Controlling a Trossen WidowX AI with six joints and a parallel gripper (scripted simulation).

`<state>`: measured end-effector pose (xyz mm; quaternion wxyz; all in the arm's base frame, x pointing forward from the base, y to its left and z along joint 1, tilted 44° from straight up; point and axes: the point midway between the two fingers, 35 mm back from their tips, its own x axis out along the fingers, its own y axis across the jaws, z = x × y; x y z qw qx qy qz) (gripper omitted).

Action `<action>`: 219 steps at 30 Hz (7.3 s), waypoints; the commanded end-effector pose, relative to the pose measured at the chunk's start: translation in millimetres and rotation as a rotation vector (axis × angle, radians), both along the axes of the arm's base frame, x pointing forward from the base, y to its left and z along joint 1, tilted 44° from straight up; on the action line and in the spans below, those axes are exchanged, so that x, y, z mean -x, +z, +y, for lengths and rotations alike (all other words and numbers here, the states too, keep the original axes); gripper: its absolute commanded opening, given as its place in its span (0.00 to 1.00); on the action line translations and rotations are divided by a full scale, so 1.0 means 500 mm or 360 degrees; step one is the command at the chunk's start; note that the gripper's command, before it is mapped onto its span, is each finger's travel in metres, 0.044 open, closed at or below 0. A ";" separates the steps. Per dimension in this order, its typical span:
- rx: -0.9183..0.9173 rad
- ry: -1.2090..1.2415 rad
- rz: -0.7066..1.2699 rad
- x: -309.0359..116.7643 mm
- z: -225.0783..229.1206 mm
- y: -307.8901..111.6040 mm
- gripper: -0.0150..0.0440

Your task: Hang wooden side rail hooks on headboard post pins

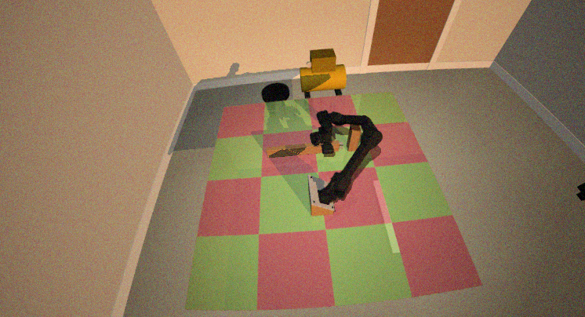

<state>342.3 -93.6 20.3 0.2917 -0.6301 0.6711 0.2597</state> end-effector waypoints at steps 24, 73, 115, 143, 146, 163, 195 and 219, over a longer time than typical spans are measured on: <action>0.0006 -0.0019 -0.0042 -0.007 0.001 0.001 0.25; 0.0005 -0.0019 -0.0042 -0.007 0.012 0.013 0.25; 0.0005 -0.0019 -0.0042 -0.008 0.022 0.023 0.25; 0.0005 -0.0019 -0.0042 -0.008 0.029 0.030 0.25; 0.0005 -0.0019 -0.0042 -0.008 0.029 0.030 0.25; 0.0004 -0.0019 -0.0042 -0.008 0.033 0.034 0.25; 0.0005 -0.0019 -0.0043 -0.014 0.024 0.035 0.25; 0.0005 -0.0019 -0.0043 -0.019 0.020 0.039 0.25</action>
